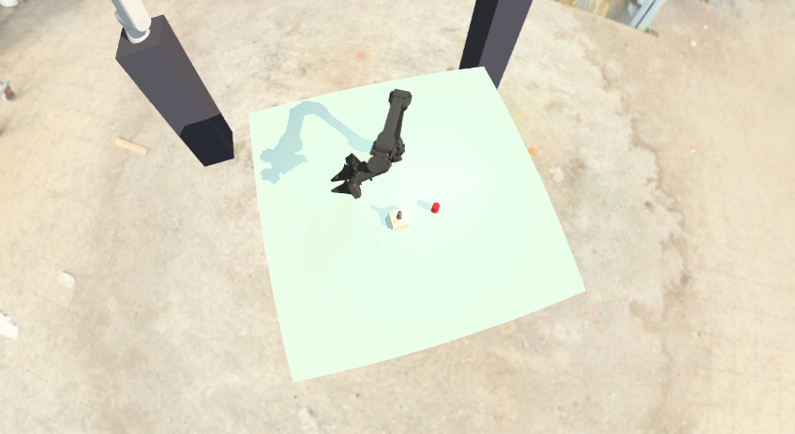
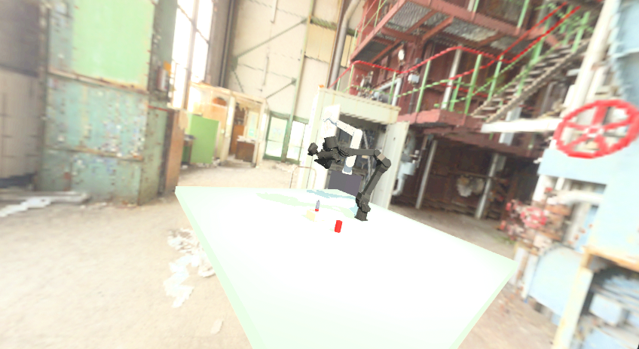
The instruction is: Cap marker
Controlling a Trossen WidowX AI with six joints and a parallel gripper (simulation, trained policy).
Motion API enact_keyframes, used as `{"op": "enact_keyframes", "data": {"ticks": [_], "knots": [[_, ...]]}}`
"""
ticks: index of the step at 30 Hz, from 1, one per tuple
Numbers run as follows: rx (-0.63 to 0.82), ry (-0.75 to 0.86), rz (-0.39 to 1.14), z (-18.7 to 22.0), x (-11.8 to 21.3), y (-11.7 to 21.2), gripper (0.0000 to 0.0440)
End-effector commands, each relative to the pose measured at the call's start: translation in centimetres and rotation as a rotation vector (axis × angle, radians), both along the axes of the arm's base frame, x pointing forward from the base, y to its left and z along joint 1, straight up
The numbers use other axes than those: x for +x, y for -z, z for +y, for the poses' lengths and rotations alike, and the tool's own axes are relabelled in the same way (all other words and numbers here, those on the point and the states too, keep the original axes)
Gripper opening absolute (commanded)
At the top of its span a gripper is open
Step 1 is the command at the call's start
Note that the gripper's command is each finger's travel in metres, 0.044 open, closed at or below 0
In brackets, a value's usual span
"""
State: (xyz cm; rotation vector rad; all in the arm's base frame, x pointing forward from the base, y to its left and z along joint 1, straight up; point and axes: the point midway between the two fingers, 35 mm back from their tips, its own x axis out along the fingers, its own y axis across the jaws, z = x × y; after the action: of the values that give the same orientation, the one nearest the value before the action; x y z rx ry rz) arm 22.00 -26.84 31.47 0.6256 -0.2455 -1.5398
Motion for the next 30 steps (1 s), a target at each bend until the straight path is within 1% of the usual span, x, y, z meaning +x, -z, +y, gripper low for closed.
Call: {"op": "enact_keyframes", "data": {"ticks": [1, 30], "knots": [[0.018, -0.023, -0.008, 0.2, 0.9, 0.3, 0.0312], [0.224, -0.191, -0.056, 3.8, 8.0, 3.9, 0.0313]]}}
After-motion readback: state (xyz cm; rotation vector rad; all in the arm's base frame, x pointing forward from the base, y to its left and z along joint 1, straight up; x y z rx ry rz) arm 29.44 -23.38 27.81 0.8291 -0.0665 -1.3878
